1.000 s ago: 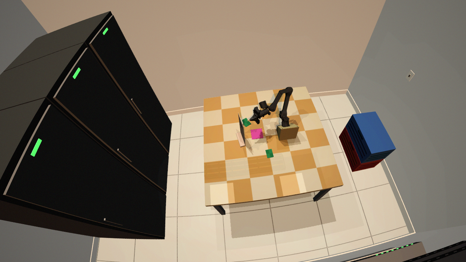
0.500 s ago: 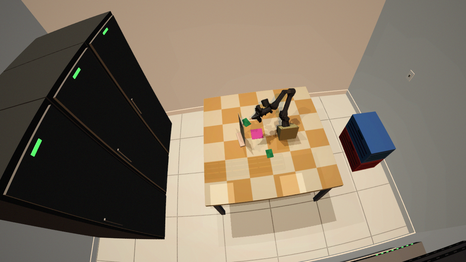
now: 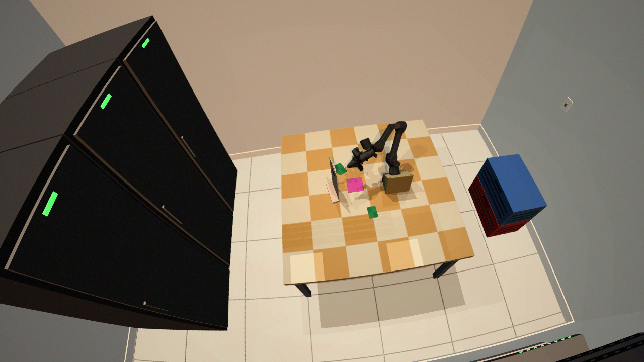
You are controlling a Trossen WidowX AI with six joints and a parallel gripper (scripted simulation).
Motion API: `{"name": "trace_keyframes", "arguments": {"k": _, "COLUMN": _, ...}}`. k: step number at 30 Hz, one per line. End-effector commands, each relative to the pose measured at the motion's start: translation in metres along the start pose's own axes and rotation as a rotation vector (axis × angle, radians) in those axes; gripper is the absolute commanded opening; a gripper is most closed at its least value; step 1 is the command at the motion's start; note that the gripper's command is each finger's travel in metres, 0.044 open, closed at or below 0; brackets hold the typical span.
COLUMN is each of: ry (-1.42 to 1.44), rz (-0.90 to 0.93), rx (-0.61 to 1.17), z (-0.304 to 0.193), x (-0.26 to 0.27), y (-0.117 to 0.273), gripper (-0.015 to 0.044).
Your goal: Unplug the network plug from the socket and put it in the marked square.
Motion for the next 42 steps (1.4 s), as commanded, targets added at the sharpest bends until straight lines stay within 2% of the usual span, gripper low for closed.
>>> {"name": "trace_keyframes", "arguments": {"k": 1, "ry": -0.041, "rz": -0.091, "rx": -0.011, "z": -0.005, "x": -0.014, "y": -0.005, "gripper": 0.0}}
{"name": "trace_keyframes", "arguments": {"k": 31, "ry": -0.214, "rz": -0.708, "rx": -0.251, "z": -0.034, "x": -0.108, "y": -0.015, "gripper": 0.0}}
{"name": "trace_keyframes", "arguments": {"k": 42, "ry": -0.217, "rz": -0.837, "rx": -0.343, "z": -0.04, "x": -0.128, "y": -0.009, "gripper": 0.0}}
Point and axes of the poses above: the point midway between the two fingers, 35 mm back from their tips, its own y axis back along the fingers, its own x axis across the jaws, z = x × y, the point moved 6 cm from there along y, back along the fingers, and after that the axes turned 11 degrees about y, right-handed, at the moved point
